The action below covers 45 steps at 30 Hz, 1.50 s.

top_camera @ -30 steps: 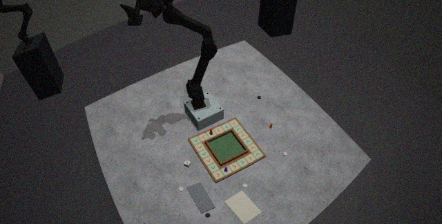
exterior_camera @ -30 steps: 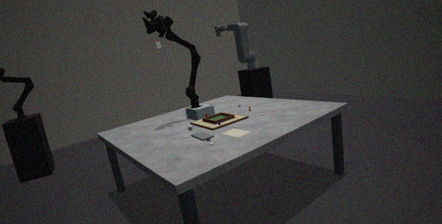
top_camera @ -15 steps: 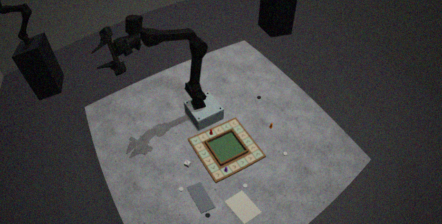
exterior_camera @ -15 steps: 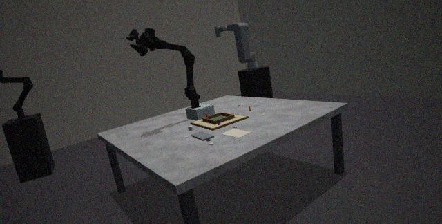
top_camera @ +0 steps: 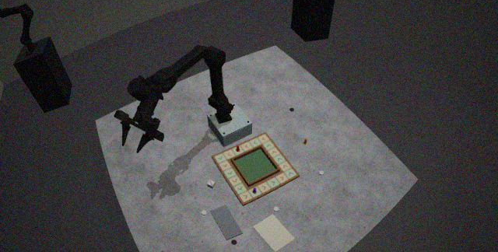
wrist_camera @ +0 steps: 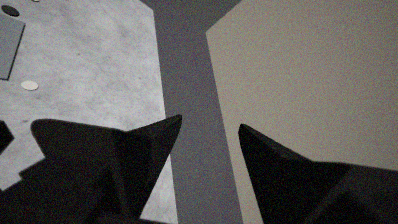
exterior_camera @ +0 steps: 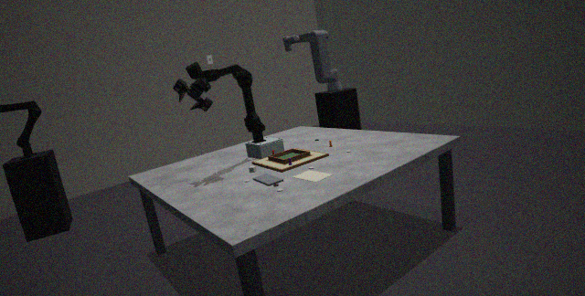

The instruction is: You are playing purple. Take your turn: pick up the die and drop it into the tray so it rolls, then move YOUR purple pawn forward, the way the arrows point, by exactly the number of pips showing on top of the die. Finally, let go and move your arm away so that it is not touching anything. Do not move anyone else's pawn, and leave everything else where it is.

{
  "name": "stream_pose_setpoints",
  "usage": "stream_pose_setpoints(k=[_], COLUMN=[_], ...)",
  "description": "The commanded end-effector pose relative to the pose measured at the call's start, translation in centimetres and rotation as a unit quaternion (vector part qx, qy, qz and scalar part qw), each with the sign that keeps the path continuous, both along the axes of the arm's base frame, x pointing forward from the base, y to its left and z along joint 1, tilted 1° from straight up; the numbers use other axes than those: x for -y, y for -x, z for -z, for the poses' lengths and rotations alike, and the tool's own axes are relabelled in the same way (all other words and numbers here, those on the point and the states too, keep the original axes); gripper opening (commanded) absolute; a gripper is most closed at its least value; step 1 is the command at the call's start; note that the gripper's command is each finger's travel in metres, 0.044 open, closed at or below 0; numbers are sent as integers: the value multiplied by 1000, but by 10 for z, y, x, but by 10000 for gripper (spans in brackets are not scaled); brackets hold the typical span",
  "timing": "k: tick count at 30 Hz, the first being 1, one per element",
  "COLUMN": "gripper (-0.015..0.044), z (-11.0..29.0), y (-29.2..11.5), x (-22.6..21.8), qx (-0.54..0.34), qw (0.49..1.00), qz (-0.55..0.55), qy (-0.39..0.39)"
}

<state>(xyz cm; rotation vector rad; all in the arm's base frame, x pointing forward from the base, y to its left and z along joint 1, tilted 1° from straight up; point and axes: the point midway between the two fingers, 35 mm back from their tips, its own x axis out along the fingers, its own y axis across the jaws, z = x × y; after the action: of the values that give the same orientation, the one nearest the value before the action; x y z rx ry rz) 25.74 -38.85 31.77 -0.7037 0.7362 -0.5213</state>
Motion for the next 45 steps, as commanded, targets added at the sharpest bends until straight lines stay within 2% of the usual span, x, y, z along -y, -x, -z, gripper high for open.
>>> stream_pose_setpoints(k=[1,11,16,20,45], gripper=[275,275,275,275,275], z=[62,203,262,298,336], y=[-26,-60,-55,-36,-32], x=[-23,-118,-178,-219,-225], qx=[-66,-260,-370,-456,-470], qw=[995,938,878,820,809], qz=[-34,-140,-199,-241,-248], qy=[-60,-184,-227,-249,-252])
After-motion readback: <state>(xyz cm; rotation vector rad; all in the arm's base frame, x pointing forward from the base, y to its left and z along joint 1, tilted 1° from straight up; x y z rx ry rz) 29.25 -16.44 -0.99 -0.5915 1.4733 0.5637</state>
